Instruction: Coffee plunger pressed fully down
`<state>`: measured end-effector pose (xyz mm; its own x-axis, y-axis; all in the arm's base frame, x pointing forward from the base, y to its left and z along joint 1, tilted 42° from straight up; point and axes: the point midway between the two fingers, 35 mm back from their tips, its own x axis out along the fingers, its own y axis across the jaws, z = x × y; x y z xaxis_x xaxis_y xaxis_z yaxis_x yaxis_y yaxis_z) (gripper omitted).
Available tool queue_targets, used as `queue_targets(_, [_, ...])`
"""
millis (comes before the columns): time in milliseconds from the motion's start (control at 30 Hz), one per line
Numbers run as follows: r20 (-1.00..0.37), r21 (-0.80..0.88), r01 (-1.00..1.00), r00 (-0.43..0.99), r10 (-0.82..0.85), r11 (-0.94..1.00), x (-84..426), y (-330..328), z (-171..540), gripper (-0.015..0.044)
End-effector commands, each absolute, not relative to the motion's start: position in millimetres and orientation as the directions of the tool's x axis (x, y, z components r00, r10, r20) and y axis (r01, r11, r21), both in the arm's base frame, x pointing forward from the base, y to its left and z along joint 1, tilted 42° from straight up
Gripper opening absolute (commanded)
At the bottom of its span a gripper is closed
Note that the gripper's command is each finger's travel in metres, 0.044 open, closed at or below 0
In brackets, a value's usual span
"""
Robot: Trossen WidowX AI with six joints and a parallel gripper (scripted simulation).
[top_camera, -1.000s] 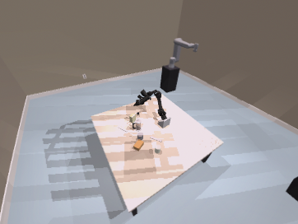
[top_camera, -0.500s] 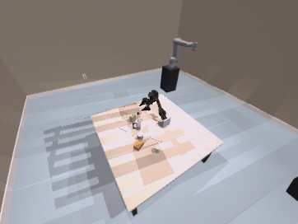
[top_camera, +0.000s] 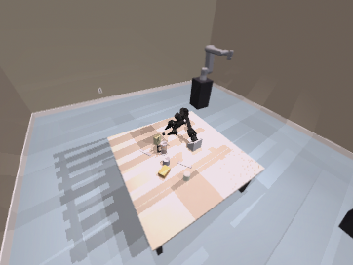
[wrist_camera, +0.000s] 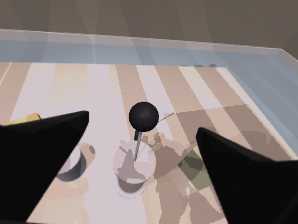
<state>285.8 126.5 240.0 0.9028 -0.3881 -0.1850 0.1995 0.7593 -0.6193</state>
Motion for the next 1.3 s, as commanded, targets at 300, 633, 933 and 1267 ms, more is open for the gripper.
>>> queue_targets(300, [-0.189,-0.623,0.195,0.902,-0.387,0.758,303,119,234,0.0440])
queue_targets(633, [-0.182,-0.624,0.197,0.904,-0.387,0.756,316,112,233,0.0440])
queue_targets(933, [-0.182,-0.624,0.198,0.904,-0.387,0.756,317,112,233,0.0230])
queue_targets(1267, [-0.182,-0.624,0.198,0.904,-0.387,0.756,317,112,233,0.0123])
